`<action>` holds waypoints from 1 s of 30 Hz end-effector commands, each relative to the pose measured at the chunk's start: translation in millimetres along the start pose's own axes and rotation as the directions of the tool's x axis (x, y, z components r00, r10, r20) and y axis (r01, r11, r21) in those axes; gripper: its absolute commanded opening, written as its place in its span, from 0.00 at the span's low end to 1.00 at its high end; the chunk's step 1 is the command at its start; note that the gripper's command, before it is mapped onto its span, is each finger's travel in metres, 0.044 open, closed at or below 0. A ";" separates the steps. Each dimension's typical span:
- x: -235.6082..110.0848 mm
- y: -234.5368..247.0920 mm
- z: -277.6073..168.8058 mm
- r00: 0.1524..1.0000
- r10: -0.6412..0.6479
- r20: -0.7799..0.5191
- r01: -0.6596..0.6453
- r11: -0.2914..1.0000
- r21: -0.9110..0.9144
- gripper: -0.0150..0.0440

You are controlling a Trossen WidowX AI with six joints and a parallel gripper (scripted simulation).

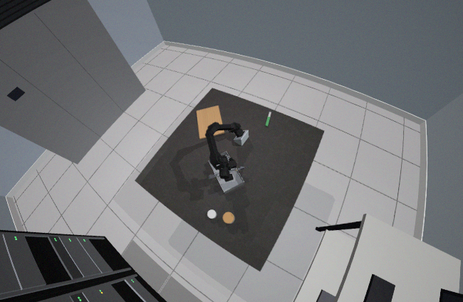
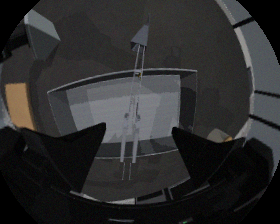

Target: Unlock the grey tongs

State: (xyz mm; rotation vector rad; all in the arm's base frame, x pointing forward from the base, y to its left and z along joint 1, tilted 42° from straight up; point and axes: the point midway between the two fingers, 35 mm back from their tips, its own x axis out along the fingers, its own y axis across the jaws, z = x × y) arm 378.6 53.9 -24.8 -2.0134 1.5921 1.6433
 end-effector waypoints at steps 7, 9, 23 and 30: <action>-1.6 7.4 -13.3 1.000 0.004 -0.015 -0.004 1.000 0.003 1.00; -0.8 7.4 -13.3 1.000 0.004 -0.015 -0.004 1.000 0.003 1.00; 20.6 6.0 -14.5 1.000 0.004 -0.015 -0.003 1.000 0.003 1.00; 32.1 5.8 -14.9 1.000 0.004 -0.016 -0.004 1.000 0.003 1.00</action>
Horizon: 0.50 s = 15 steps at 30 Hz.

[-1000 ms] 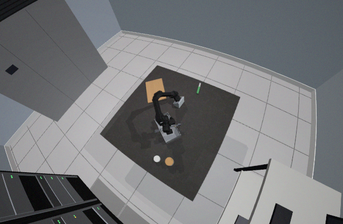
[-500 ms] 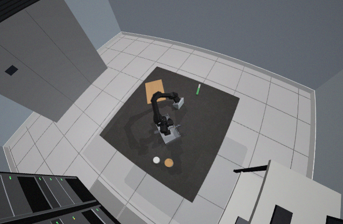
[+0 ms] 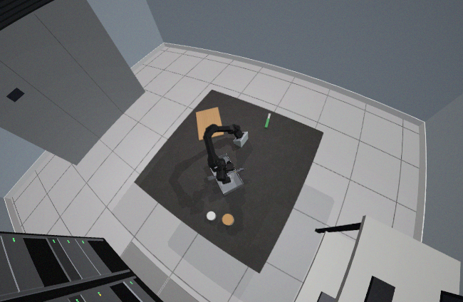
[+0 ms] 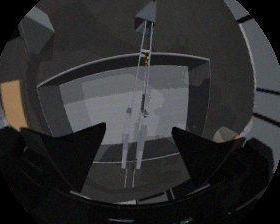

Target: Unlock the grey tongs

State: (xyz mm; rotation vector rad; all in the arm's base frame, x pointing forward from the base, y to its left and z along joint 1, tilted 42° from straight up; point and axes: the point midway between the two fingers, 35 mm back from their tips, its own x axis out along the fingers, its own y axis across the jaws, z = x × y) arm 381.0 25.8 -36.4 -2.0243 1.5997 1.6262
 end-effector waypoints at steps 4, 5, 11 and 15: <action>12.2 0.8 -0.6 1.000 0.004 -0.004 -0.004 1.000 -0.004 1.00; 13.9 0.8 -0.6 1.000 0.004 -0.004 -0.004 1.000 -0.004 1.00; 23.6 1.3 -0.6 1.000 0.004 -0.004 -0.004 1.000 -0.004 1.00; 30.1 1.7 -0.5 1.000 0.004 -0.004 -0.004 1.000 -0.004 1.00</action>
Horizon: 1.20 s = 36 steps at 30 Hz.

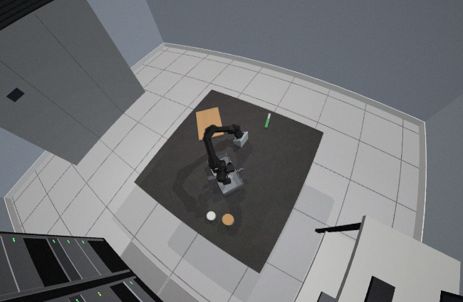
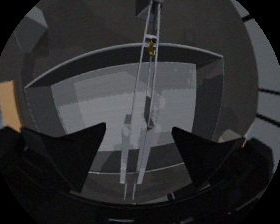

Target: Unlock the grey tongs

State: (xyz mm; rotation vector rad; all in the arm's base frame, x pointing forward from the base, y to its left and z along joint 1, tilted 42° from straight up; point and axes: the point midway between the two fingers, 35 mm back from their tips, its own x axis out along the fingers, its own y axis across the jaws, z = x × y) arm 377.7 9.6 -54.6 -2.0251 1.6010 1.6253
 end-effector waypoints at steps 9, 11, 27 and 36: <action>17.6 2.3 0.0 1.000 0.005 -0.004 -0.005 1.000 -0.004 1.00; 14.1 1.4 0.3 1.000 0.002 0.000 -0.002 1.000 0.000 0.91; 14.1 1.4 0.3 1.000 0.002 0.000 -0.002 1.000 0.000 0.43; 14.1 1.4 0.3 1.000 0.002 0.000 -0.002 1.000 0.000 0.33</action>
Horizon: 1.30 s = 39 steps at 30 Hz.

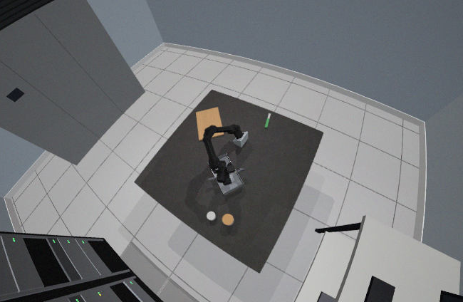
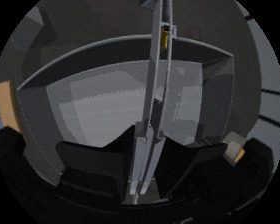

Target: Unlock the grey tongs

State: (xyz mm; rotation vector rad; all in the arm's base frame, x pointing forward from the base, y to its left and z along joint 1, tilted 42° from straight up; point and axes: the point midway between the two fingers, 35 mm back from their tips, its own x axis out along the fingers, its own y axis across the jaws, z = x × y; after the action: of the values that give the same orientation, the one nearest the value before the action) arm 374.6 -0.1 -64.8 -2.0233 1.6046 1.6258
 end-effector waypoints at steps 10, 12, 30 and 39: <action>-6.5 -1.5 -0.7 1.000 -0.001 0.000 0.001 1.000 -0.001 0.00; -20.7 -4.0 -1.6 1.000 -0.002 0.001 0.002 1.000 -0.001 0.00; -126.6 -0.6 1.2 1.000 -0.001 0.000 0.001 1.000 -0.006 0.00; -124.5 6.3 -8.6 1.000 0.002 -0.004 -0.002 0.987 0.164 0.00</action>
State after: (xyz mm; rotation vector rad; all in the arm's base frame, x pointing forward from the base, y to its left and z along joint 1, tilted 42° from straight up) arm 389.3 77.0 29.9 -1.9814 1.6497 1.5373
